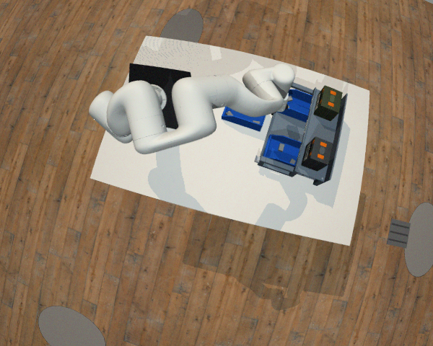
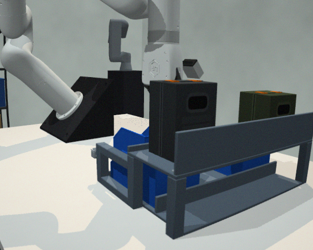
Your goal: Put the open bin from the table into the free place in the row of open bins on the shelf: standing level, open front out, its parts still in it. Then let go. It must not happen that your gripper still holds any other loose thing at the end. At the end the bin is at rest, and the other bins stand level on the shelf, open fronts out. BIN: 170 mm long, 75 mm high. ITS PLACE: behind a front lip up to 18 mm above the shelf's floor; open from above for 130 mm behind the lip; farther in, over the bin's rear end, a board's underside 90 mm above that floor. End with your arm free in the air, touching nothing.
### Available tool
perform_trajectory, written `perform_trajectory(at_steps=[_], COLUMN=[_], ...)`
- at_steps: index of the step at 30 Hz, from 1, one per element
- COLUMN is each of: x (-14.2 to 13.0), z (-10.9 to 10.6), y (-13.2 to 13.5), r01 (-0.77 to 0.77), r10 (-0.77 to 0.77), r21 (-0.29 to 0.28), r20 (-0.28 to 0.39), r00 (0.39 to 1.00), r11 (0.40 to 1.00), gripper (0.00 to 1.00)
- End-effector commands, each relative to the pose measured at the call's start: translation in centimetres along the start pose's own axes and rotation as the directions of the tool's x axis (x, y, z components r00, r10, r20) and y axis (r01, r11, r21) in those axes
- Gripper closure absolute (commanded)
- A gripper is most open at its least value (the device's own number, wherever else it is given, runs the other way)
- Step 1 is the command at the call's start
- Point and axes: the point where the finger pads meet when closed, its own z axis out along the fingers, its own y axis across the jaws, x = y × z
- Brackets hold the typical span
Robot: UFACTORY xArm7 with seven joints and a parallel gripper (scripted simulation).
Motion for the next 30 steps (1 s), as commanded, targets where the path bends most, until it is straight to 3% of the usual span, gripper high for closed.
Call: perform_trajectory(at_steps=[1, 30], x=[0.19, 0.26], z=[-0.19, -0.17], y=[0.01, -0.09], r01=[-0.116, -0.140], r10=[0.116, 0.140], r21=[-0.009, -0.009], r20=[0.000, 0.000], r00=[0.993, 0.990], r11=[0.993, 0.990], gripper=[0.67, 0.67])
